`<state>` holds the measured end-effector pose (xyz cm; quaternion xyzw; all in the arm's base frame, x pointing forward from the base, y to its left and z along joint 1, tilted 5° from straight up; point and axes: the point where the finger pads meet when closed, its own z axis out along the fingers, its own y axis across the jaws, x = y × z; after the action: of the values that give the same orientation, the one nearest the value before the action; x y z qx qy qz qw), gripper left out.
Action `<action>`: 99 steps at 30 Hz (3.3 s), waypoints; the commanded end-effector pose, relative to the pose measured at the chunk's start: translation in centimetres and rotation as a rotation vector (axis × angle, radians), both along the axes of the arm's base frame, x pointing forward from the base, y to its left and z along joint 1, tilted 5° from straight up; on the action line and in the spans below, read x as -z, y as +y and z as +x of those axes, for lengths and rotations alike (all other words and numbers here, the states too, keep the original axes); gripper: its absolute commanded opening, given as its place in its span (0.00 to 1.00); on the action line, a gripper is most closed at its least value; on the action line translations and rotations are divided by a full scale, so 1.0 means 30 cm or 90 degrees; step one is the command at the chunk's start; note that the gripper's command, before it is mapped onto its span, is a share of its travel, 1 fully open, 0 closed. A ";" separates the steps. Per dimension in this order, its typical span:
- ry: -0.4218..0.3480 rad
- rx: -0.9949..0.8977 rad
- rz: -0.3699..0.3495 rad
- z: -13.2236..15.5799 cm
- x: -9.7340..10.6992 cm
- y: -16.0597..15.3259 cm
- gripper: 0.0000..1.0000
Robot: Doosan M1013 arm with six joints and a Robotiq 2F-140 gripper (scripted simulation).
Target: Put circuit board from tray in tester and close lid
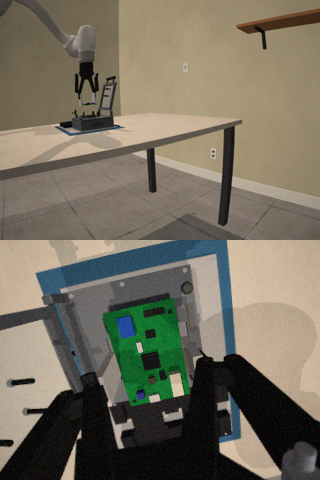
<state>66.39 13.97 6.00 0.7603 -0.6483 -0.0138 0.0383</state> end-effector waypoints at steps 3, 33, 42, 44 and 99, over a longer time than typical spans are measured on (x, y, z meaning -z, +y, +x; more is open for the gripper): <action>0.000 0.000 0.000 0.000 0.000 0.000 0.46; 0.000 0.000 0.000 -0.001 0.009 0.000 0.46; 0.000 0.000 0.000 -0.003 0.044 -0.002 0.46; 0.000 0.000 0.000 -0.004 0.056 -0.002 0.46; 0.000 0.000 0.000 -0.011 0.152 -0.006 0.46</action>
<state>66.07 13.78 1.42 0.7603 -0.6483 -0.0138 0.0383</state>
